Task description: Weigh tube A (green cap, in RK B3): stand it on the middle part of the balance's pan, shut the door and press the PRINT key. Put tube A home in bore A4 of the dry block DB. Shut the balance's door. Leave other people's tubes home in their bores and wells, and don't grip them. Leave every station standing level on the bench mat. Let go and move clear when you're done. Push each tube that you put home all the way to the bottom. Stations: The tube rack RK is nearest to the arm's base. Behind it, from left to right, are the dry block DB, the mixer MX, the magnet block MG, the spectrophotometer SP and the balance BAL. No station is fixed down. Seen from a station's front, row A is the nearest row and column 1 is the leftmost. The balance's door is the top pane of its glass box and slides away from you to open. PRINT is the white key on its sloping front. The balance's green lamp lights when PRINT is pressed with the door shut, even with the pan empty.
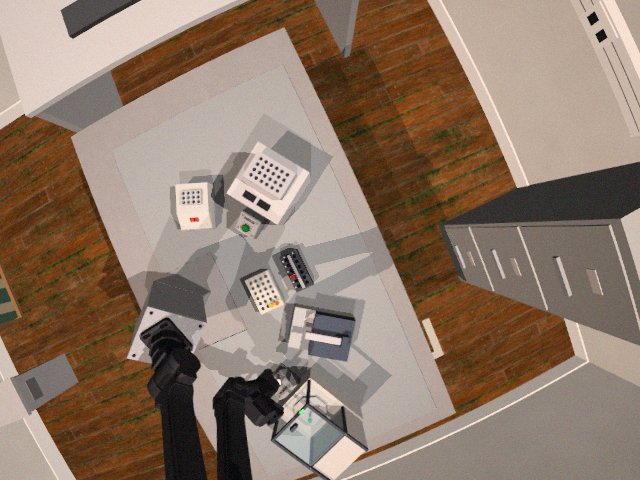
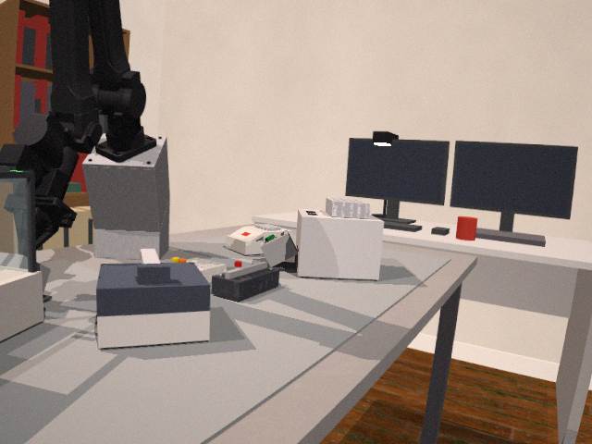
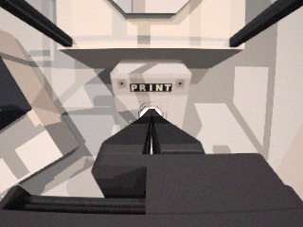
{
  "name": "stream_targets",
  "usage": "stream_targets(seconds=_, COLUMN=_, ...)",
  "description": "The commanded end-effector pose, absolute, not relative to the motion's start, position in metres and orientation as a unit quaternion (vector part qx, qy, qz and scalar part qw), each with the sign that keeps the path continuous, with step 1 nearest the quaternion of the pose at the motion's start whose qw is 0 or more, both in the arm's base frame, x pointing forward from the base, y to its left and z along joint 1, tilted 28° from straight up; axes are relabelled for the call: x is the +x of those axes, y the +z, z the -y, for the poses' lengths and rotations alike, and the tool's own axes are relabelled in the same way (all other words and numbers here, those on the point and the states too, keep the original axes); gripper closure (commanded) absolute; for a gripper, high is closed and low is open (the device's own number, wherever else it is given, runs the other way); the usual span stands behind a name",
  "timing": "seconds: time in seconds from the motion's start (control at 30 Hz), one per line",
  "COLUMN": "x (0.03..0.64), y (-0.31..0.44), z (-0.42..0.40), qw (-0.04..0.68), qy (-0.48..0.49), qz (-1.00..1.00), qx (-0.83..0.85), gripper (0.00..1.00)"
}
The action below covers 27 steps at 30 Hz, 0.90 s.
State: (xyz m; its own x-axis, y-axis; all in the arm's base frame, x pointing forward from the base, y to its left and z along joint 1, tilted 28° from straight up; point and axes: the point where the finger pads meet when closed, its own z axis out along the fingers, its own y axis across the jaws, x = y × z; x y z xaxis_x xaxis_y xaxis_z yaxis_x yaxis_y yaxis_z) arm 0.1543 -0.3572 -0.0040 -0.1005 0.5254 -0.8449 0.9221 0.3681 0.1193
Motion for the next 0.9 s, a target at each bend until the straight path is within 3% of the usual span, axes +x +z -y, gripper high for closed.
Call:
stream_targets(seconds=0.0, x=0.160, y=-0.014, z=0.358, qw=0.424, qy=-0.219, qz=-0.710, qx=0.518, gripper=1.00)
stream_targets(seconds=0.87, x=0.151, y=0.001, z=0.346, qw=0.429, qy=-0.225, qz=-0.707, qx=0.515, gripper=1.00)
